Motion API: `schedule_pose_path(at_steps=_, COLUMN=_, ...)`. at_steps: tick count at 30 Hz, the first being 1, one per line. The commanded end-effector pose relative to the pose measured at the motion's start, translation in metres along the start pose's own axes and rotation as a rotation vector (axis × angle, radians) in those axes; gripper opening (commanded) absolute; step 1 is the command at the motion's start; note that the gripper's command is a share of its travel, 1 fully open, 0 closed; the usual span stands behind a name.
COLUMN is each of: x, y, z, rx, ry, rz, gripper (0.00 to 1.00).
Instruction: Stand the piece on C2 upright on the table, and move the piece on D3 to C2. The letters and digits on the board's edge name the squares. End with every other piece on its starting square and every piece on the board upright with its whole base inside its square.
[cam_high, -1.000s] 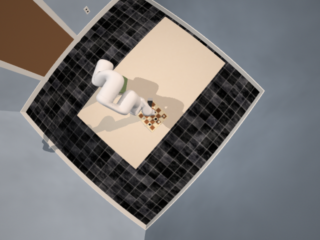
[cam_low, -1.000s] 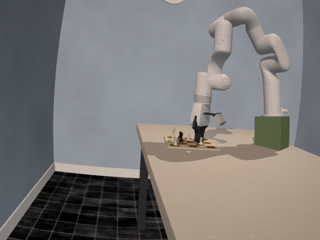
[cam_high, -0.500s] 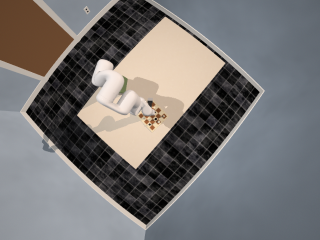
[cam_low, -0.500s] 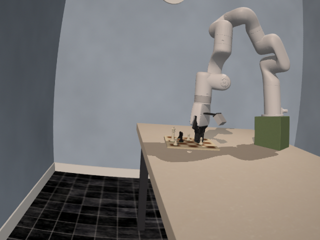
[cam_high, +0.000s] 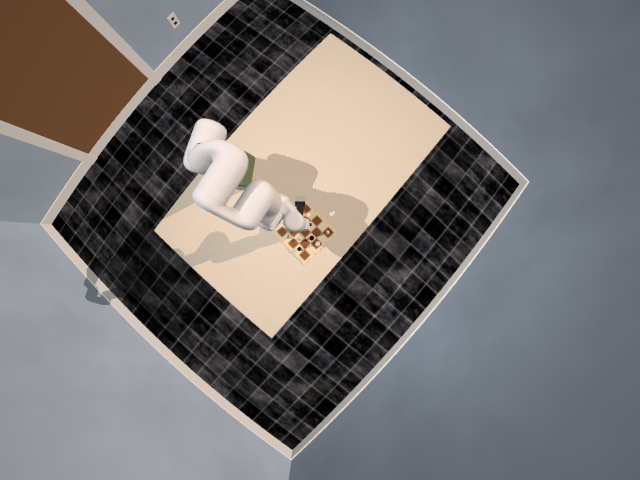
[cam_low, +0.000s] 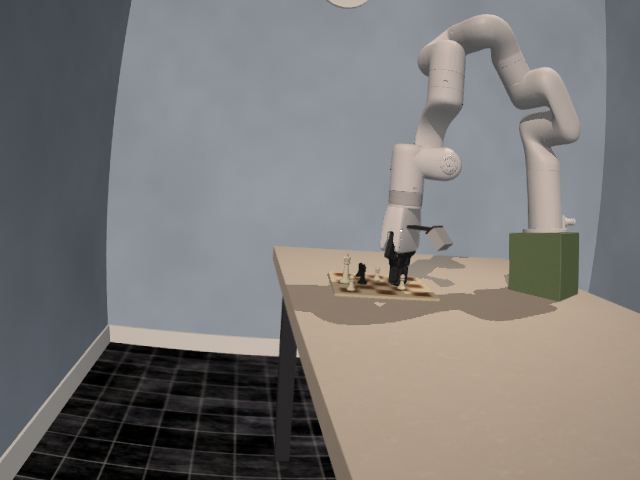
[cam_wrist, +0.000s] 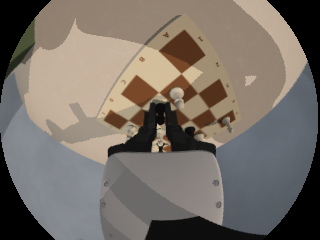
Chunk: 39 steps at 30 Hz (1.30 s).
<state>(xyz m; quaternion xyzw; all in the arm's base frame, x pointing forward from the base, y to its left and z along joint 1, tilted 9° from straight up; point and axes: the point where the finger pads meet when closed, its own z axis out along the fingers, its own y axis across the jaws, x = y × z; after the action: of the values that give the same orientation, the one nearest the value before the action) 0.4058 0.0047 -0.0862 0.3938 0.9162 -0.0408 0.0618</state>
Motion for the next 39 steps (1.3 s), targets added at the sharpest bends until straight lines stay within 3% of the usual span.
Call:
schedule_pose_path(at_steps=1, x=-0.001, y=0.001, z=-0.002, rx=-0.003, ry=-0.002, rz=0.000, gripper=0.00)
schedule_pose_path(at_steps=6, x=-0.001, y=0.001, z=-0.022, rx=-0.003, ry=-0.002, rz=0.000, gripper=0.00)
schedule_pose_path(at_steps=15, x=-0.001, y=0.001, z=-0.086, rx=-0.003, ry=-0.002, rz=0.000, gripper=0.00)
schedule_pose_path(at_steps=22, x=-0.001, y=0.001, z=-0.100, rx=-0.003, ry=-0.002, rz=0.000, gripper=0.00)
schedule_pose_path(at_steps=34, x=-0.005, y=-0.003, z=-0.100, rx=-0.003, ry=-0.001, rz=-0.002, gripper=0.00)
schedule_pose_path(at_steps=37, x=-0.043, y=-0.039, z=-0.098, rx=-0.003, ry=0.000, rz=-0.020, gripper=0.00)
schedule_pose_path(at_steps=39, x=-0.043, y=-0.039, z=-0.098, rx=-0.003, ry=0.000, rz=-0.020, gripper=0.00)
